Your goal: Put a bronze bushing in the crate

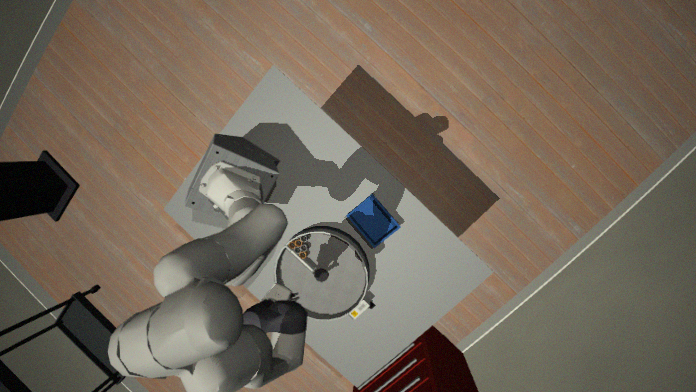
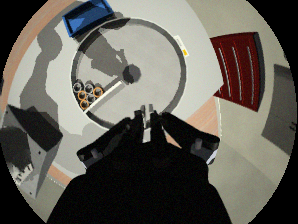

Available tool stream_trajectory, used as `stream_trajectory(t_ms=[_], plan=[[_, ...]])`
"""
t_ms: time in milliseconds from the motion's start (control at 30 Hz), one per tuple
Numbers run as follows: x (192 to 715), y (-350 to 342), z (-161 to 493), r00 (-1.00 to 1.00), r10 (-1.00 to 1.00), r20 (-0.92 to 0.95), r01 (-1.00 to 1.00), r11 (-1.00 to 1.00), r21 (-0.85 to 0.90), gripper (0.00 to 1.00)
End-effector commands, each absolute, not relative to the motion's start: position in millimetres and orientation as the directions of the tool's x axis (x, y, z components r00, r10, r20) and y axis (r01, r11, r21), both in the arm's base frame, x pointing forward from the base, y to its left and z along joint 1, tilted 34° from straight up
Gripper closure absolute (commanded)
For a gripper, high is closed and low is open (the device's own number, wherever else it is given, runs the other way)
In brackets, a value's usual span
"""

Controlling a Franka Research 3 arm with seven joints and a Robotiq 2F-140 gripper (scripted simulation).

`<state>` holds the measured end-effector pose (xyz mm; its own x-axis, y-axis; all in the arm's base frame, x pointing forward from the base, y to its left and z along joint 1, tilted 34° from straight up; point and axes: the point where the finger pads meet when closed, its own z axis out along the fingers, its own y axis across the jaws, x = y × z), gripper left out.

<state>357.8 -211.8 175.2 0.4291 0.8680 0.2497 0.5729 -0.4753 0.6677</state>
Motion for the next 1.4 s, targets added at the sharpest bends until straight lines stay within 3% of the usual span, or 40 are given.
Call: stream_trajectory(t_ms=[0, 633, 1367], plan=[[370.1, -213.6, 181.6, 0.315, 0.937, 0.152, 0.616, -0.324, 0.719, 0.94], [395.3, -229.2, 199.8, 0.052, 0.989, -0.141, 0.646, 0.074, 0.760, 0.94], [418.7, -234.6, 214.4, -0.209, 0.884, -0.419, 0.577, 0.457, 0.677, 0.94]])
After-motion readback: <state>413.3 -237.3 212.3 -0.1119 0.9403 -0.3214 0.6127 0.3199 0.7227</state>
